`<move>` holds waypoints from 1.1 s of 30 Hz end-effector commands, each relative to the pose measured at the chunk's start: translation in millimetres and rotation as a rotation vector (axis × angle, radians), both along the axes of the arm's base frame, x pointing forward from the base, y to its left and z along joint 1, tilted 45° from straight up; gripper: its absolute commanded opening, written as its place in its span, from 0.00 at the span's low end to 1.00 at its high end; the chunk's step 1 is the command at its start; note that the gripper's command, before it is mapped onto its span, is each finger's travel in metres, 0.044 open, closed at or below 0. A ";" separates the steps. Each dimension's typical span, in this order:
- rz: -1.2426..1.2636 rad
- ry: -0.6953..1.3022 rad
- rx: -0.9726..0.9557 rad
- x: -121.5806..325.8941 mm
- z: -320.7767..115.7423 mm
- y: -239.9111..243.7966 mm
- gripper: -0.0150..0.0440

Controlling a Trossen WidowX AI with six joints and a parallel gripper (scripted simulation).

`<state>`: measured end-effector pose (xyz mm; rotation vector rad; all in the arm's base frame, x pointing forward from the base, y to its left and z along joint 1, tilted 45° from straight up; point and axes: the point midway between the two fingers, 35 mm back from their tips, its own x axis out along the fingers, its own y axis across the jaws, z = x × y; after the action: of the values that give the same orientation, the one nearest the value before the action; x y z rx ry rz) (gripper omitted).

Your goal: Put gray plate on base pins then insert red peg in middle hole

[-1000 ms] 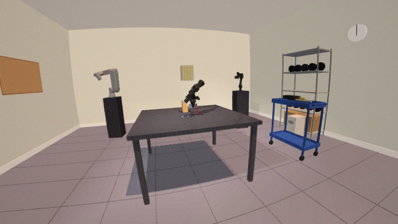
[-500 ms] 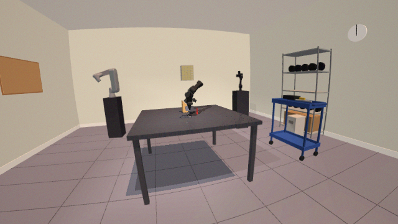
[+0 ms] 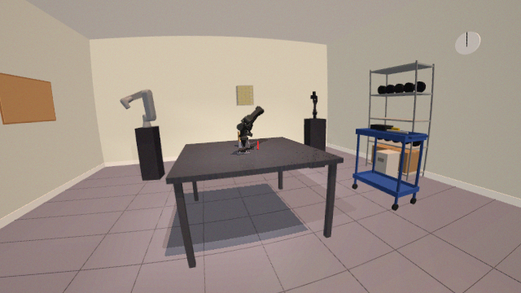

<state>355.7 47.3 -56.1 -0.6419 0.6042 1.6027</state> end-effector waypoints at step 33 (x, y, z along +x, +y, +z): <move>0.006 -0.005 -0.003 -2.0 -12.3 -0.5 0.25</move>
<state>355.3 44.7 -65.0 -0.6501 0.5968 1.6030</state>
